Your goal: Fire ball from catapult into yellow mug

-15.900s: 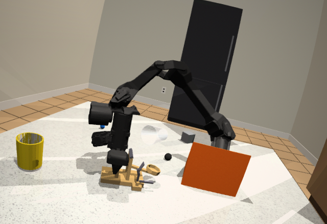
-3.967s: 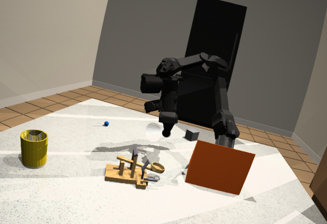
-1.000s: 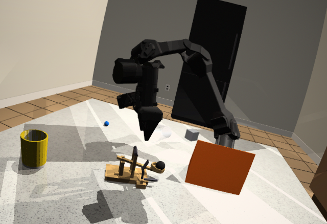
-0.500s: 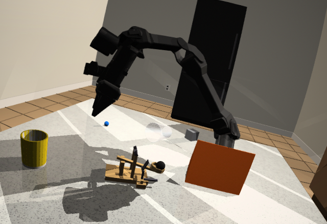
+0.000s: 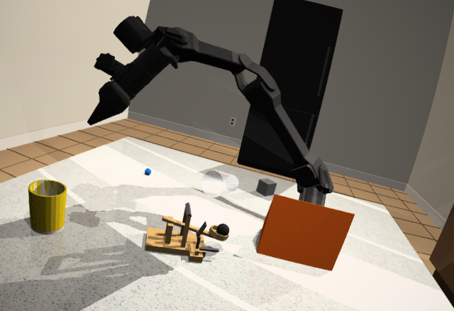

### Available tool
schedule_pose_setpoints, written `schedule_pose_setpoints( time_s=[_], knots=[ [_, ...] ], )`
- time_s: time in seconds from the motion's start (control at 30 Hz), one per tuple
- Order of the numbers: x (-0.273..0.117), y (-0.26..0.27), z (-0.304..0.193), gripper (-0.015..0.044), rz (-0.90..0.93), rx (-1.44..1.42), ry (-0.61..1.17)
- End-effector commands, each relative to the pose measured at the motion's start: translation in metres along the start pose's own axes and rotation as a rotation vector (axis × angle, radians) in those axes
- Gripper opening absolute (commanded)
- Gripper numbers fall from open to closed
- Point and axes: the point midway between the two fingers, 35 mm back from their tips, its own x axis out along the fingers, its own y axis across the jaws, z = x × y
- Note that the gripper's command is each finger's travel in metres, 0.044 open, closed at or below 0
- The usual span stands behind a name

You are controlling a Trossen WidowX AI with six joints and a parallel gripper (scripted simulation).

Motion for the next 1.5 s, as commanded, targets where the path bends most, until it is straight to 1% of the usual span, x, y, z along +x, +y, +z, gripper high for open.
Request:
schedule_pose_setpoints(
  time_s=[0.0,0.37,0.93,1.2,1.47],
  knots=[
    [-0.004,0.006,-0.003,0.044,0.002,-0.018,-0.002],
    [-0.004,0.007,-0.004,0.044,0.003,-0.019,-0.002],
    [-0.004,0.007,-0.004,0.0,0.003,-0.019,-0.002],
    [-0.004,0.008,-0.005,0.0,0.002,-0.024,0.0],
    [-0.004,0.045,-0.042,0.0,-0.004,-0.257,0.087]
  ],
)
